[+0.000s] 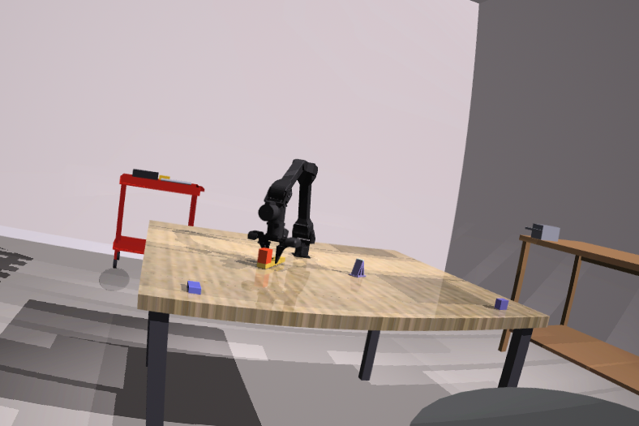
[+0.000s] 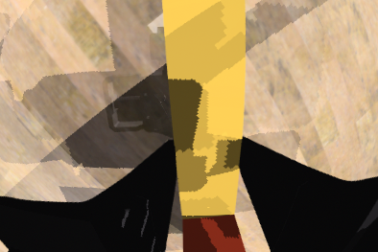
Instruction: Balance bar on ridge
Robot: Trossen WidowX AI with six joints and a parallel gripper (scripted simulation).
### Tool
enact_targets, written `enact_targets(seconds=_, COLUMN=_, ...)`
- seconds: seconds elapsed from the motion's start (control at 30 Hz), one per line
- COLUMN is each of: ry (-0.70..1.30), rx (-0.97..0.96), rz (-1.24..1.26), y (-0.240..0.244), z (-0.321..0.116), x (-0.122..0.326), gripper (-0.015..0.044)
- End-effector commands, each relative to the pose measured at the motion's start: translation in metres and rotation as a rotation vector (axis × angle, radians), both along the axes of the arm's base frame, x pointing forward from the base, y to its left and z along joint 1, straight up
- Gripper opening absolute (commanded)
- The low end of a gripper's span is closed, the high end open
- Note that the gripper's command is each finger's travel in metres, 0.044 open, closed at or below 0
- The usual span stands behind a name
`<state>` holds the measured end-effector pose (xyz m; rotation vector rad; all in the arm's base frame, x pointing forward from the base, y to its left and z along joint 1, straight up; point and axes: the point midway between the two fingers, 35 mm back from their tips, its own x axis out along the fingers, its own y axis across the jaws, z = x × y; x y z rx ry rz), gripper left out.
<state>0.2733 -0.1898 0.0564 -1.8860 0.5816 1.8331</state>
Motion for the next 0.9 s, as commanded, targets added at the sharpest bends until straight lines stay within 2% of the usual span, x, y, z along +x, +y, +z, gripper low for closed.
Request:
enact_targets(seconds=0.0, ry=-0.01, rx=-0.006, rz=0.001, y=-0.002, z=0.011, x=0.003, gripper=0.0)
enact_targets(seconds=0.87, ry=-0.011, rx=-0.006, rz=0.004, y=-0.002, z=0.078, x=0.003, gripper=0.0)
